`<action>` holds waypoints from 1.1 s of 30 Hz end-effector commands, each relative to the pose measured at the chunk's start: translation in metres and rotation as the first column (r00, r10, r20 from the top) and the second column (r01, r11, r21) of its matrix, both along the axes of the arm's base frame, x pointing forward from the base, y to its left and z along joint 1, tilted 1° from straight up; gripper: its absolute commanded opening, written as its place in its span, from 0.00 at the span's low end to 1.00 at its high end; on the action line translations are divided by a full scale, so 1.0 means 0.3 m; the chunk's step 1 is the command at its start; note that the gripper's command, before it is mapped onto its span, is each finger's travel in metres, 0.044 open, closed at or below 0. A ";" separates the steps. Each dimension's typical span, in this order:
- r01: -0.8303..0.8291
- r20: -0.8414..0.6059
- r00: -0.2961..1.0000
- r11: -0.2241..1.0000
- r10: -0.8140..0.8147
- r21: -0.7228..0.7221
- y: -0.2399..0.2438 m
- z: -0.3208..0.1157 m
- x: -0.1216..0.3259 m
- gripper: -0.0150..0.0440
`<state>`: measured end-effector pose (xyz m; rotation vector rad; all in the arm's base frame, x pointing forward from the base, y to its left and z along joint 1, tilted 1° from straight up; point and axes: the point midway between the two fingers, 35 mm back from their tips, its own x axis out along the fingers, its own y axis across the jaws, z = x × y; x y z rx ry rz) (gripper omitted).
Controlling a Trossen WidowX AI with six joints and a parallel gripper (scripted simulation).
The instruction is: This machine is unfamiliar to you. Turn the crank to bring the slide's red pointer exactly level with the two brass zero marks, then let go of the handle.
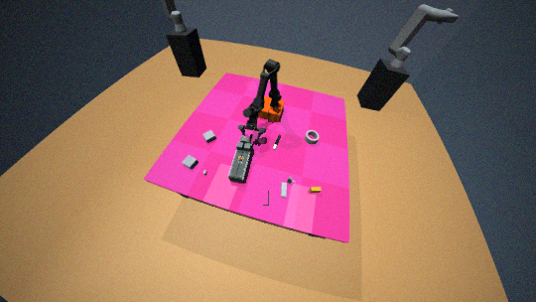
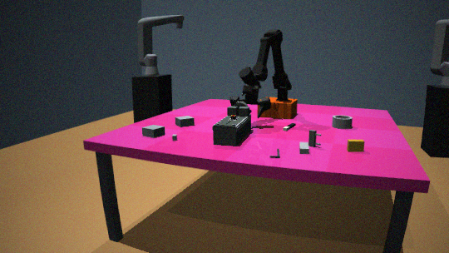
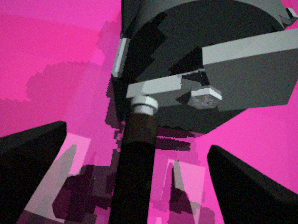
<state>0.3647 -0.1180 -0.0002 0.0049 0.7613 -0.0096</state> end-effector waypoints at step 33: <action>-0.005 -0.001 1.000 1.000 0.005 -0.002 -0.001 -0.019 -0.005 0.25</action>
